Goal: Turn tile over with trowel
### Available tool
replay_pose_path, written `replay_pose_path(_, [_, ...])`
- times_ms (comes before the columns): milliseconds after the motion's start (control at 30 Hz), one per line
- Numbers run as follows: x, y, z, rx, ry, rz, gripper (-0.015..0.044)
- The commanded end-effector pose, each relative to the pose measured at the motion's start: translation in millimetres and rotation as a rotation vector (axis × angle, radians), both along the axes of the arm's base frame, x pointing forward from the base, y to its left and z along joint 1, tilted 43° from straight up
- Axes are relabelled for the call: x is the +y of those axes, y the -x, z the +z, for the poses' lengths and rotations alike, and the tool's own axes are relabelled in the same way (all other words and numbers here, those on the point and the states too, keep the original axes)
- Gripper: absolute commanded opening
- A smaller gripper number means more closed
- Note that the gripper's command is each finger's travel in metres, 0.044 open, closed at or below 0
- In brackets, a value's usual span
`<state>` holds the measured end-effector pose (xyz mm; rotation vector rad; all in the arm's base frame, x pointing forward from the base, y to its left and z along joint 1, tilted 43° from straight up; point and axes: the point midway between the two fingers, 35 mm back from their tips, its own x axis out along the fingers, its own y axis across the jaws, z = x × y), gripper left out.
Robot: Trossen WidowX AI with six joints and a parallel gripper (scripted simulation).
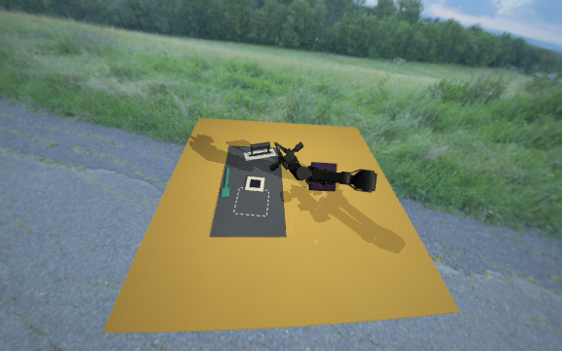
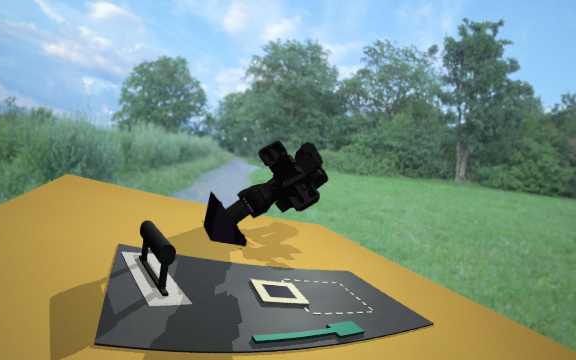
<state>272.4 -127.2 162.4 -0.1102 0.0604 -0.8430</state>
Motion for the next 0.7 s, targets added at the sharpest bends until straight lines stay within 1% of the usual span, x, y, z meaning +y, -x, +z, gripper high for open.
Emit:
replay_pose_path(0, [0.0, 0.0, 0.0, 0.000, 0.000, 0.000, 0.0000])
replay_pose_path(33, [0.0, 0.0, 0.0, 0.000, 0.000, 0.000, 0.0000])
replay_pose_path(233, [0.0, -0.6, -0.2, -0.001, -0.003, 0.001, 0.0153])
replay_pose_path(400, [-1.8, -14.0, -6.9, -0.033, -0.091, 0.017, 0.0284])
replay_pose_path(433, [-2.2, -17.0, -8.5, -0.040, -0.112, 0.020, 0.0300])
replay_pose_path(667, [-5.6, -37.2, -21.4, -0.088, -0.264, 0.032, 0.0300])
